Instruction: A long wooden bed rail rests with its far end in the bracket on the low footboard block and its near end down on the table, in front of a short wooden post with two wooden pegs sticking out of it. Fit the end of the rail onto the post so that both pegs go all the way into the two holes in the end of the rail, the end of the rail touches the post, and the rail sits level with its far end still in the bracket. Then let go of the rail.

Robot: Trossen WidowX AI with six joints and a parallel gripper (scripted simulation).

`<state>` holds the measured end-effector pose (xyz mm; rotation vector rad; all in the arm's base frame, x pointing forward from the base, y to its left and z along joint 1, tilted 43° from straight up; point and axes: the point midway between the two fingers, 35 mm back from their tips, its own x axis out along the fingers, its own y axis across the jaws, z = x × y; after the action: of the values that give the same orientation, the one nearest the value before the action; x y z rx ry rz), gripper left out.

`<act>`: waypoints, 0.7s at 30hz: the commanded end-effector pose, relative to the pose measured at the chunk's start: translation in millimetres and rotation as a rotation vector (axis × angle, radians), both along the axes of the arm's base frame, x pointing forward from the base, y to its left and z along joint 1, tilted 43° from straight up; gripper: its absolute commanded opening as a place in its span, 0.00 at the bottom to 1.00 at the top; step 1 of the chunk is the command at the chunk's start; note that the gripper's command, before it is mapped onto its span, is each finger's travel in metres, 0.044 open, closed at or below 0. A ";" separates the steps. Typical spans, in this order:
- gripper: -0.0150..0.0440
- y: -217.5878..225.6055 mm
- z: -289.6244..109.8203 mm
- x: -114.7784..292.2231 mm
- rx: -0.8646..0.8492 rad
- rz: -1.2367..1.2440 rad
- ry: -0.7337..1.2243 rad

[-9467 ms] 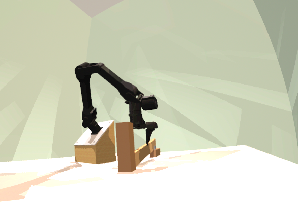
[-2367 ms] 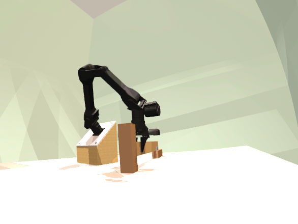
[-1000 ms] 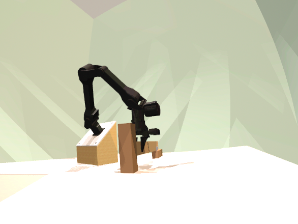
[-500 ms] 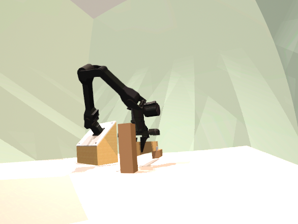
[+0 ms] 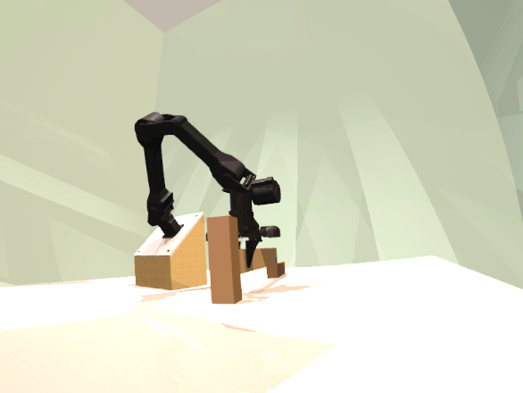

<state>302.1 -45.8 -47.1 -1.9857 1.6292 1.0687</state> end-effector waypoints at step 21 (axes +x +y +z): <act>0.25 -3.7 7.3 3.3 -0.002 0.003 -0.001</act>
<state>304.7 -49.3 -41.4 -1.9880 1.6313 1.0642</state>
